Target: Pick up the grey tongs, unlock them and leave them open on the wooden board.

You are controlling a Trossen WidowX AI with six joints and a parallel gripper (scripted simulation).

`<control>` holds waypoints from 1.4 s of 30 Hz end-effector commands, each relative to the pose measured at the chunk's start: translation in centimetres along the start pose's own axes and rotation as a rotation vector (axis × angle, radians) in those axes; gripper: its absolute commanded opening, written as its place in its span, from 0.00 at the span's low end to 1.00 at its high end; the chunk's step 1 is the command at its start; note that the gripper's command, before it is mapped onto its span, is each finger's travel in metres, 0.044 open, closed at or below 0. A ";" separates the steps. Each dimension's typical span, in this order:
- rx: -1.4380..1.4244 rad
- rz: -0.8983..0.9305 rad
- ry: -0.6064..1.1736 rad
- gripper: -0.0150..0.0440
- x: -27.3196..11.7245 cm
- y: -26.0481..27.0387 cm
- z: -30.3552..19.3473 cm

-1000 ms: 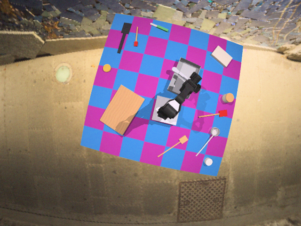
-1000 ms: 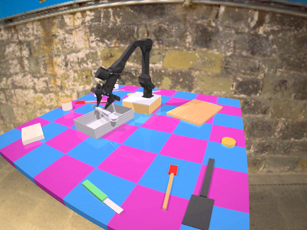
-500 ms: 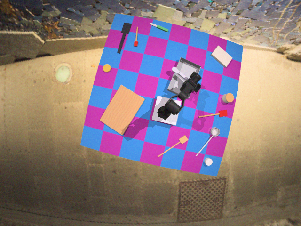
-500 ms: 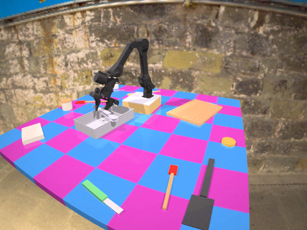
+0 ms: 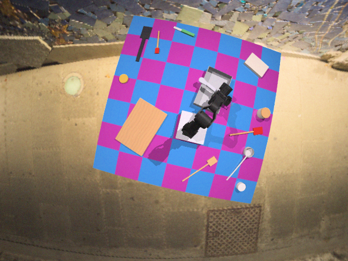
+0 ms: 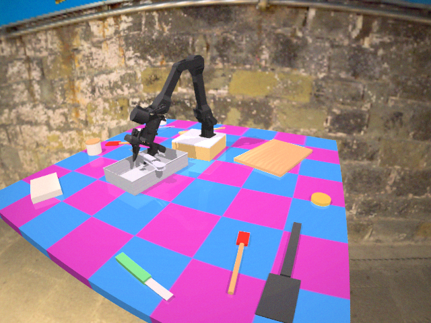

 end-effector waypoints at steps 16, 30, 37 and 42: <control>0.000 0.001 0.000 0.17 -0.1 0.0 0.0; 0.003 0.004 -0.005 0.00 -6.8 3.7 1.0; 0.003 0.002 -0.004 0.00 -6.8 3.8 1.0; 0.004 -0.041 0.006 0.00 -6.6 4.1 1.2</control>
Point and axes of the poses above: the point midway between the two fingers, 35 mm back from their tips, its own x axis out along the fingers, its own y axis across the jaws, z = x × y, the point moved 7 cm from there along -x, back along the fingers, and after that the axes turned 15 degrees about -x, right-handed, at the moved point
